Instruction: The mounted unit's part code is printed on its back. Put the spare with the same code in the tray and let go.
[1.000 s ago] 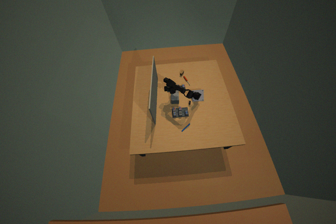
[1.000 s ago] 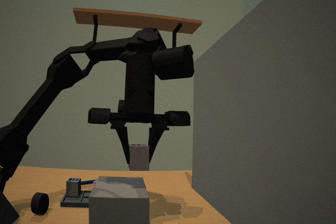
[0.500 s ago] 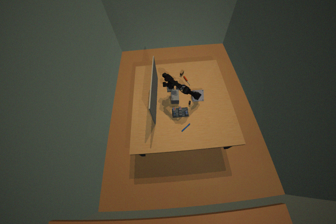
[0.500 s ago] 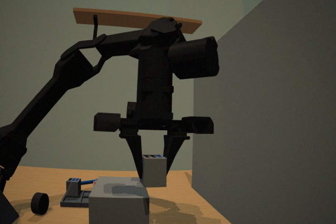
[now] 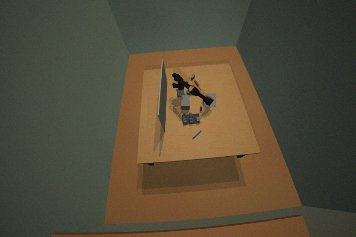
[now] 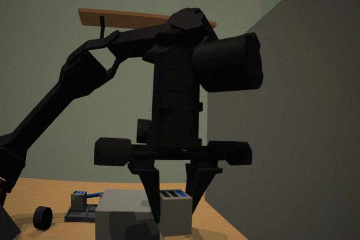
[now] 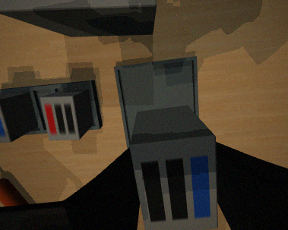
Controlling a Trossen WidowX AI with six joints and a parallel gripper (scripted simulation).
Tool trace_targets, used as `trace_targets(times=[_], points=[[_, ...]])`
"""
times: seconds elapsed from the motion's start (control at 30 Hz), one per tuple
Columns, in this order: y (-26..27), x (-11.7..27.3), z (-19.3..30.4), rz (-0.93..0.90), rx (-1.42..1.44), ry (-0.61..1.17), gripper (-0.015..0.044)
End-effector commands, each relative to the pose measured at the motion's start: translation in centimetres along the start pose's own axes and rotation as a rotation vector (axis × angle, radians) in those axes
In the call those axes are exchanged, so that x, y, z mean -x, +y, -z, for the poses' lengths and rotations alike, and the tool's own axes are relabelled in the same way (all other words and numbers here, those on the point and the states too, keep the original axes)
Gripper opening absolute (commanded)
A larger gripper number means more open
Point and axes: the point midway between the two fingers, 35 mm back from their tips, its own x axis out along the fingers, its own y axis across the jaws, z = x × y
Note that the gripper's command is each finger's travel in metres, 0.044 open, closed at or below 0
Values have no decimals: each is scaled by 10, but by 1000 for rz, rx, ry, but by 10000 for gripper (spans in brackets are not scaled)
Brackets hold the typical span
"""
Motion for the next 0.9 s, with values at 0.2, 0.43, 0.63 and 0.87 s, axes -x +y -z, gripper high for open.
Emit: trace_targets(times=[0.2, 0.43, 0.63, 0.87], points=[[0, 1, 10, 6, 13, 12, 0], [-1, -2, 11, 6, 14, 12, 0], [-1, -7, 11, 6, 14, 12, 0], [-2, -13, 11, 7, 14, 12, 0]])
